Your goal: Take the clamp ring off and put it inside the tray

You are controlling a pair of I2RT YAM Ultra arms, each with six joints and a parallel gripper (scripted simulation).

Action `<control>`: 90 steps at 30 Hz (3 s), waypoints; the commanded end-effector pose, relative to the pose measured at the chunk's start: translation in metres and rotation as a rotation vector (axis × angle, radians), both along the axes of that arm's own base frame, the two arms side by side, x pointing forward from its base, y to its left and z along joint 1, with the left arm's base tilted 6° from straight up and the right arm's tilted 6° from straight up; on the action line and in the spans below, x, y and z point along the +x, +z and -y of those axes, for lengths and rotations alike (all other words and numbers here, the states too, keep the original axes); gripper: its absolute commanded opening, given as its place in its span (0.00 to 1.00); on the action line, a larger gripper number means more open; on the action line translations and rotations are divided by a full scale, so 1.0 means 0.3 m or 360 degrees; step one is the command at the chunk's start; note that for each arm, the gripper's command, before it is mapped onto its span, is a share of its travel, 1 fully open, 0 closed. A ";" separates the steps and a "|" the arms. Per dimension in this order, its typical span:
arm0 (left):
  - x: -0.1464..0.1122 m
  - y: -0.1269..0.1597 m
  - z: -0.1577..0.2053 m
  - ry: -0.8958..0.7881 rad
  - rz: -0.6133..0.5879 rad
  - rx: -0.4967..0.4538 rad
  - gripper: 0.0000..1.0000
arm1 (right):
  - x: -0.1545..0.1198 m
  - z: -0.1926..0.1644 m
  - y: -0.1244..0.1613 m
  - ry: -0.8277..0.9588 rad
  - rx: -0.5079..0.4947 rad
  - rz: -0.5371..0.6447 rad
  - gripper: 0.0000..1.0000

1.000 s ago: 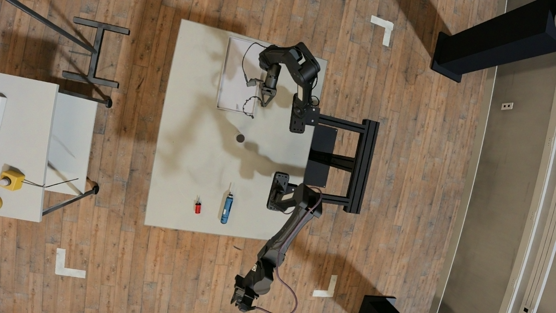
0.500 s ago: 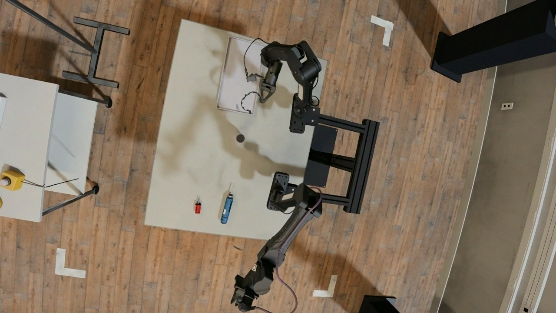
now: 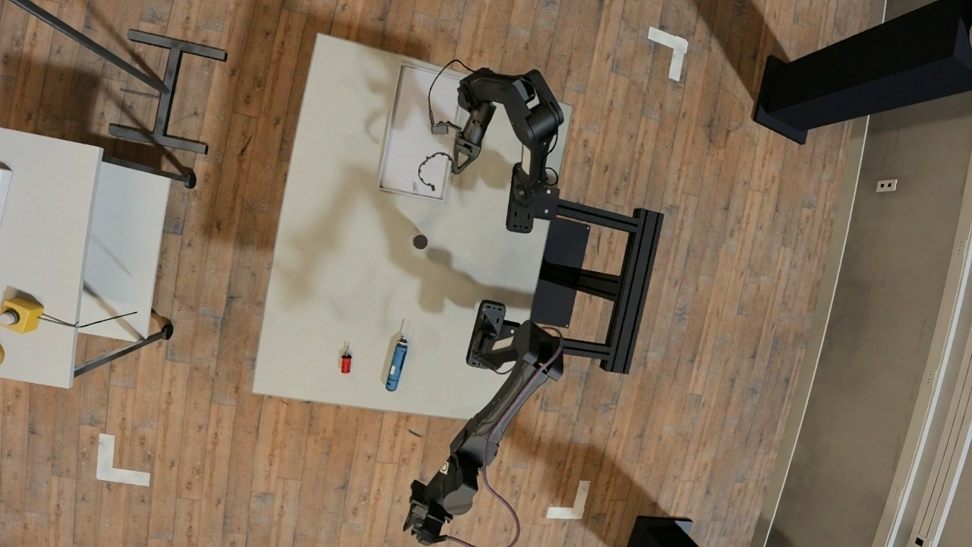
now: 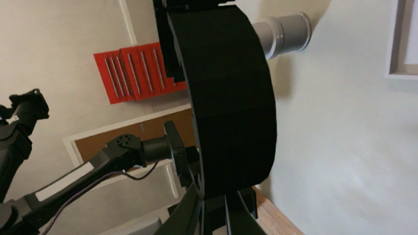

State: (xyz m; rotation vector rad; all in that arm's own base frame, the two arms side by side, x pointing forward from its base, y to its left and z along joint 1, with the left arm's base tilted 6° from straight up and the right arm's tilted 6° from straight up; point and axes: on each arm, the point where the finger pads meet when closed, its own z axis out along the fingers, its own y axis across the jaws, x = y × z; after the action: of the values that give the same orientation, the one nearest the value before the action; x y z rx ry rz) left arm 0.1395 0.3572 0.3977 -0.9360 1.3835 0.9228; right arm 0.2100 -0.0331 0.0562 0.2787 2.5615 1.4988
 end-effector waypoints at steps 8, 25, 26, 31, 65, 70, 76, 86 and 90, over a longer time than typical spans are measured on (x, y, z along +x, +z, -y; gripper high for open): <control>-0.018 0.093 0.020 0.0022 0.0052 0.0084 0.20 | 0.055 0.057 0.013 -0.0119 -0.0016 0.0064 0.06; -0.018 0.093 0.020 0.0022 0.0052 0.0084 0.20 | 0.087 0.116 0.022 -0.0251 -0.0028 0.0076 0.06; -0.018 0.093 0.020 0.0022 0.0052 0.0084 0.20 | 0.090 0.121 0.023 -0.0262 -0.0029 0.0077 0.06; -0.018 0.093 0.020 0.0022 0.0052 0.0084 0.20 | 0.103 0.146 0.027 -0.0314 -0.0034 0.0081 0.06; -0.018 0.093 0.020 0.0022 0.0052 0.0084 0.20 | 0.169 0.271 0.067 -0.0578 -0.0095 0.0141 0.06; -0.018 0.093 0.020 0.0022 0.0052 0.0084 0.20 | 0.173 0.265 0.055 -0.0576 -0.0075 0.0122 0.06; -0.018 0.093 0.020 0.0022 0.0052 0.0084 0.20 | 0.146 0.235 0.004 -0.0586 -0.0009 0.0061 0.06; -0.018 0.093 0.020 0.0022 0.0052 0.0084 0.20 | 0.151 0.247 -0.005 -0.0584 -0.0046 0.0100 0.06; -0.018 0.093 0.020 0.0022 0.0052 0.0084 0.20 | 0.147 0.241 -0.032 -0.0583 -0.0016 0.0075 0.06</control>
State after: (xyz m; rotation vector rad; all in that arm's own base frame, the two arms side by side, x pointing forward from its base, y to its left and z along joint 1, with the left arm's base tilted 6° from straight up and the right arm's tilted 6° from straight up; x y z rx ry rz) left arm 0.1395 0.3572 0.3977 -0.9360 1.3835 0.9228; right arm 0.2532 -0.1052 0.0492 0.6497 2.3664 1.3204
